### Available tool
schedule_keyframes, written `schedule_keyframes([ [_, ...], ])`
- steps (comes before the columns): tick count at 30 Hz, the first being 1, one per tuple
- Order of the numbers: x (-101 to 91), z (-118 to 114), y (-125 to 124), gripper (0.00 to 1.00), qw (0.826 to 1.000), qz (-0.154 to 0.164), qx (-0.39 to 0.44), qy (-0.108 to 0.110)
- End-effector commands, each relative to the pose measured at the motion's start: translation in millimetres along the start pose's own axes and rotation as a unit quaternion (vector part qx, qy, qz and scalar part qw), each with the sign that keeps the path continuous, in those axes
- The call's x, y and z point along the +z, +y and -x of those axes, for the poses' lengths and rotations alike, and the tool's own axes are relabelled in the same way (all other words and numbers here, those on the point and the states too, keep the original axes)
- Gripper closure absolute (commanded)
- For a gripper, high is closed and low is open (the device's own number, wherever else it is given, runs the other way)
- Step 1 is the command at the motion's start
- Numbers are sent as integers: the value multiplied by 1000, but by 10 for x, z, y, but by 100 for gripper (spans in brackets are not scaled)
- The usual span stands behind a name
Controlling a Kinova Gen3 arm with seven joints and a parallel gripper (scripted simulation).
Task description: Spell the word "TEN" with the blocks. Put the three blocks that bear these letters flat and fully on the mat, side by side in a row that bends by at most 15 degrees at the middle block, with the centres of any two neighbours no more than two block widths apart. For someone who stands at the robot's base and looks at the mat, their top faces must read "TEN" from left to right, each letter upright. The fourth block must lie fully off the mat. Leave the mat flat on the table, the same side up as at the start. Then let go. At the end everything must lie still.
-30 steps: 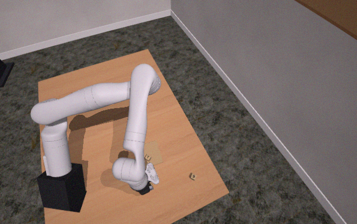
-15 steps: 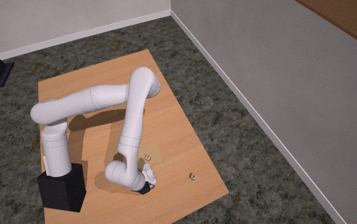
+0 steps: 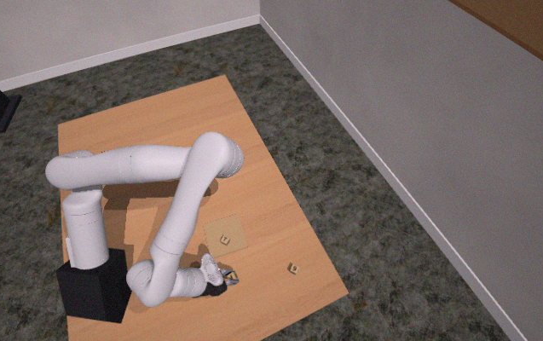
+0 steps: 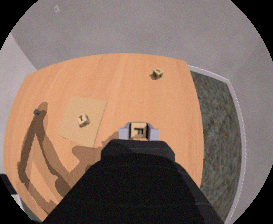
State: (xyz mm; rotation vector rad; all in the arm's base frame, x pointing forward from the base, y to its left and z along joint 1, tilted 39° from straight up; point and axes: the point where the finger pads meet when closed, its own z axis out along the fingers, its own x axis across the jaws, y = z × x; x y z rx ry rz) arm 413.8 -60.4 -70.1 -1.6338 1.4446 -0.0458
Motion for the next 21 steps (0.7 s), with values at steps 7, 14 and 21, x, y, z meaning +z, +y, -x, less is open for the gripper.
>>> schedule_keyframes([
  [7, -45, -68, 198, 51, 995, -94, 29, 8],
  [14, -42, -68, 208, 51, 978, -205, 27, 11],
  [21, -40, -69, 214, 51, 961, -275, 26, 13],
])
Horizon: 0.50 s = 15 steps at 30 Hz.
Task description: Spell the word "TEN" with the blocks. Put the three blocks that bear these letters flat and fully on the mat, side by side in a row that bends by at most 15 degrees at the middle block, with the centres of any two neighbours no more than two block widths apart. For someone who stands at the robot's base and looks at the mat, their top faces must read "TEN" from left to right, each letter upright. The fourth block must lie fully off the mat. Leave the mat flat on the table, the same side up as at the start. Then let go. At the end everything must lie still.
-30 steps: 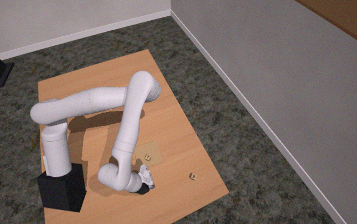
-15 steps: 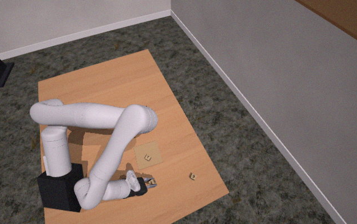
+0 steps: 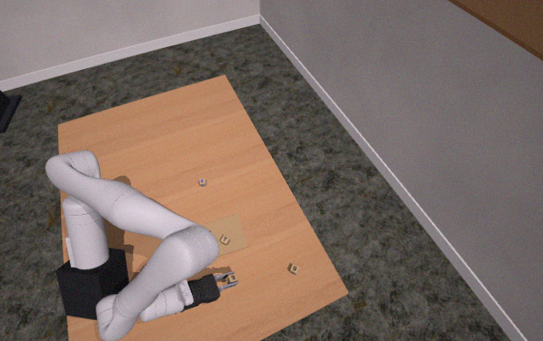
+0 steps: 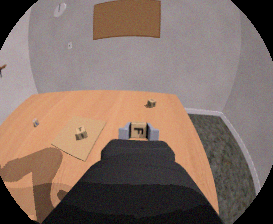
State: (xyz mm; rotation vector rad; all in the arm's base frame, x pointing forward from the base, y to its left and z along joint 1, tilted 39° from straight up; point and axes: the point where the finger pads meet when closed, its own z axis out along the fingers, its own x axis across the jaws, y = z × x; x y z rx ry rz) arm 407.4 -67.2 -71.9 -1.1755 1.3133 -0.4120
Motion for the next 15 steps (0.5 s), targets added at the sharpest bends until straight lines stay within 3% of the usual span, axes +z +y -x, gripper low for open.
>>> schedule_keyframes([
  [1, -61, -28, 151, 51, 1000, -7, 17, 8],
  [15, -56, -29, 165, 51, 1000, -24, 17, 9],
])
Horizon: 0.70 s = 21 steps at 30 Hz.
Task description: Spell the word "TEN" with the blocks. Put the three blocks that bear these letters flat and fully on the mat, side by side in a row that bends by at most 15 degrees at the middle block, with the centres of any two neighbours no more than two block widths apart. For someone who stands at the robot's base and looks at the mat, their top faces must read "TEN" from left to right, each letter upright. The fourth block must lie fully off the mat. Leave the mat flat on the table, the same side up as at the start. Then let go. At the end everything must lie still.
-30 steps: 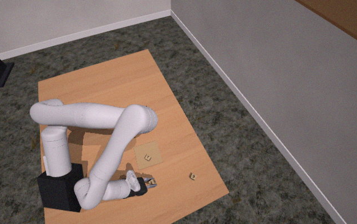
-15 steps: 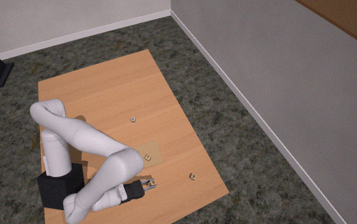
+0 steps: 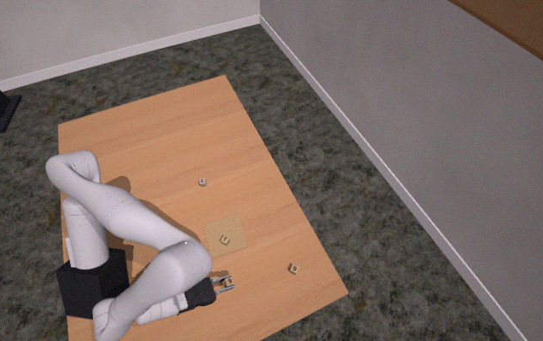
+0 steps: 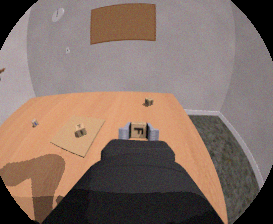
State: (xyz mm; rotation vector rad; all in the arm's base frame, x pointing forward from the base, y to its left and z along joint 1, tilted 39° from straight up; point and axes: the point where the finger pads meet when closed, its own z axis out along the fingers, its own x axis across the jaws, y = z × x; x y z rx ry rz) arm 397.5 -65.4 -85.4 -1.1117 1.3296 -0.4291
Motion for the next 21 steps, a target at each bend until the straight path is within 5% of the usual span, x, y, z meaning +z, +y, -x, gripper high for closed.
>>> schedule_keyframes([
  [1, 6, -2, 19, 51, 1000, 0, 1, 0],
  [21, 224, -3, 366, 51, 1000, 0, 1, 0],
])
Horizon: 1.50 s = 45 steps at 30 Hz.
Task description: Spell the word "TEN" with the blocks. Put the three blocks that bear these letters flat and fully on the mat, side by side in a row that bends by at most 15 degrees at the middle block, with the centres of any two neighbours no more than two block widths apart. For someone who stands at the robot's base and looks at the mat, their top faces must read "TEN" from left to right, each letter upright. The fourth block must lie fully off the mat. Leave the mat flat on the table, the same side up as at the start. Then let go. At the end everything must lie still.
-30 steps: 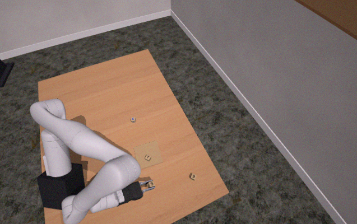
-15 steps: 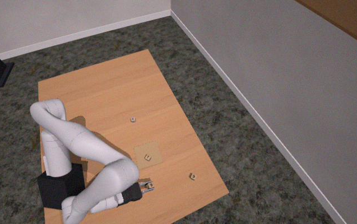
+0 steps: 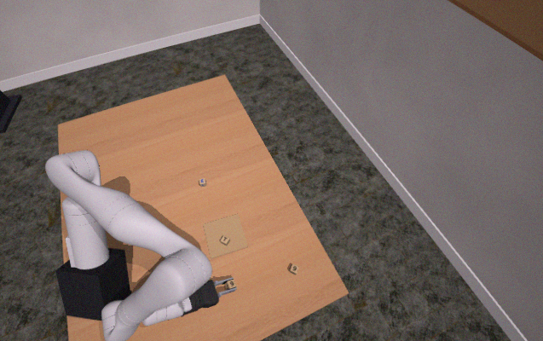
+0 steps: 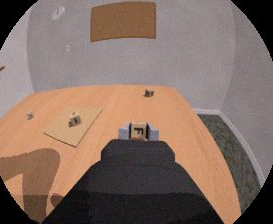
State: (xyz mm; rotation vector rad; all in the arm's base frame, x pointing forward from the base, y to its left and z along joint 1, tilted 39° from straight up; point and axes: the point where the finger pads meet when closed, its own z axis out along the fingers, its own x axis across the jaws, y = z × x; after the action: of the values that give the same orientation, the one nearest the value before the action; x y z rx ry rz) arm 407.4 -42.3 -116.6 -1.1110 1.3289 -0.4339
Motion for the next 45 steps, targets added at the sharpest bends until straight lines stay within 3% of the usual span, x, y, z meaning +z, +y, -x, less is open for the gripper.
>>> schedule_keyframes([
  [1, 8, 9, 49, 51, 1000, 1, 2, -1],
  [42, 32, 9, 87, 51, 1000, 1, 2, -1],
  [43, 32, 9, 87, 45, 1000, 1, 2, -1],
  [45, 32, 9, 87, 45, 1000, 1, 2, -1],
])
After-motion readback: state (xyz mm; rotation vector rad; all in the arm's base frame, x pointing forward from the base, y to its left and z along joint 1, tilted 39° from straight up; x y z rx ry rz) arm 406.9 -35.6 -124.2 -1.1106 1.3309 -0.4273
